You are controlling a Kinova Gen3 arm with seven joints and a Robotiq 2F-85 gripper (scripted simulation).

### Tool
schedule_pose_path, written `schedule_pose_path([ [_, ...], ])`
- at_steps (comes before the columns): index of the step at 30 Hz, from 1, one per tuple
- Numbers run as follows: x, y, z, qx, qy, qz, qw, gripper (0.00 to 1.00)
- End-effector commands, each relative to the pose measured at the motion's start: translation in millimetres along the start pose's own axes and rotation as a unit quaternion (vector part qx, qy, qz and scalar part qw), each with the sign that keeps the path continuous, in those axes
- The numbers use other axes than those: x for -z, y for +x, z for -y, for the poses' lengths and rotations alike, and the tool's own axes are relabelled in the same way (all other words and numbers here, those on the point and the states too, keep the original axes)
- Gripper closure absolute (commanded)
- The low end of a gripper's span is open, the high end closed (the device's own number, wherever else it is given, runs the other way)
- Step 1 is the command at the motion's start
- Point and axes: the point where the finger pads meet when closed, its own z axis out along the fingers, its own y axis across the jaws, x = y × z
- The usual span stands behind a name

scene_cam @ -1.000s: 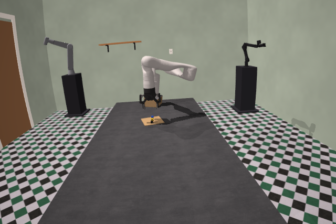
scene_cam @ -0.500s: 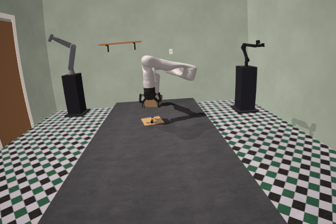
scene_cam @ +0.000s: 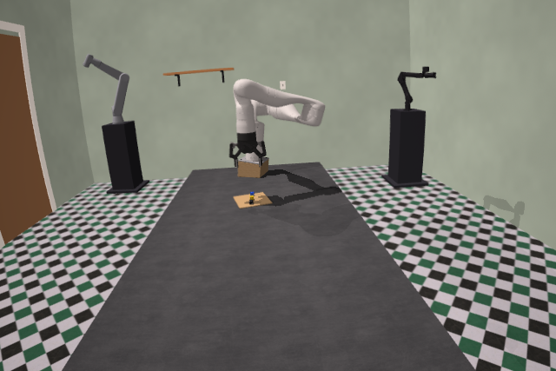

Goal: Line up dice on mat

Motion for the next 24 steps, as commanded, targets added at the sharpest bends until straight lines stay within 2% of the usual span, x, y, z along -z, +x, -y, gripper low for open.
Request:
schedule_pose_path([
  [1, 17.3, -4, 0, 0.0, -0.004, 0.009, 1.0, 0.0],
  [4, 26.7, -4, 0, 0.0, -0.004, 0.009, 1.0, 0.0],
  [9, 31.2, -4, 0, 0.0, -0.004, 0.009, 1.0, 0.0],
  [24, 32.0, -4, 0, 0.0, -0.004, 0.009, 1.0, 0.0],
])
